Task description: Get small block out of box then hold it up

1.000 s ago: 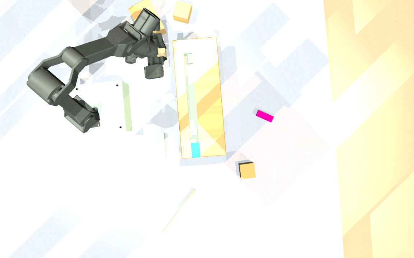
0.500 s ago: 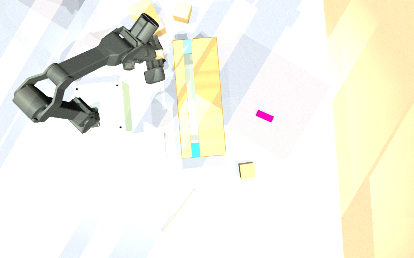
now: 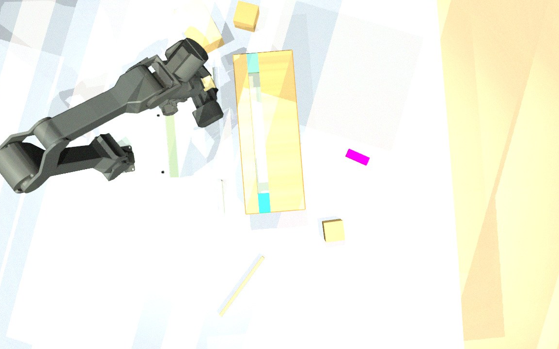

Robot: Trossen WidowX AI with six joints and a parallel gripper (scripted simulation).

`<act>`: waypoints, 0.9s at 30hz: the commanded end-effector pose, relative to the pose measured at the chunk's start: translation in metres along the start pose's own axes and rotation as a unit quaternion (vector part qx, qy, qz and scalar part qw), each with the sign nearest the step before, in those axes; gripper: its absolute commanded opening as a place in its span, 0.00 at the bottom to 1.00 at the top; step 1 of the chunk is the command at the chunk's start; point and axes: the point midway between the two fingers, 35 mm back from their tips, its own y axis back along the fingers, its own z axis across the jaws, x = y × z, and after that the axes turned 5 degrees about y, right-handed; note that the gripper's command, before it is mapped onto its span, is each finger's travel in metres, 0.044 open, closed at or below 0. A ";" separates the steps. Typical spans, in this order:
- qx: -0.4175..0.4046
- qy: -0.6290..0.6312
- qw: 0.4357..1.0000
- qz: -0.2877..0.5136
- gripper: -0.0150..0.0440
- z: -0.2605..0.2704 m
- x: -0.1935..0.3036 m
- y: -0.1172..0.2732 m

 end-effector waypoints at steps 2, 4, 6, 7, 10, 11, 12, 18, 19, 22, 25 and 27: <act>0.014 0.032 0.999 0.013 0.25 0.007 -0.004 0.016; 0.019 0.046 0.999 0.018 0.25 0.009 -0.005 0.022; 0.023 0.061 0.998 0.023 0.25 0.012 -0.008 0.028; 0.025 0.068 0.997 0.026 0.25 0.013 -0.009 0.031; 0.029 0.078 0.996 0.031 0.25 0.015 -0.010 0.035; 0.029 0.078 0.996 0.031 0.25 0.015 -0.010 0.035; 0.029 0.078 0.996 0.031 0.25 0.015 -0.010 0.035; 0.029 0.078 0.996 0.031 0.25 0.015 -0.010 0.035; 0.029 0.078 0.996 0.031 0.25 0.015 -0.010 0.035; 0.029 0.078 0.996 0.031 0.25 0.015 -0.010 0.035; 0.029 0.078 0.996 0.031 0.25 0.015 -0.010 0.035; 0.029 0.078 0.996 0.031 0.25 0.015 -0.010 0.035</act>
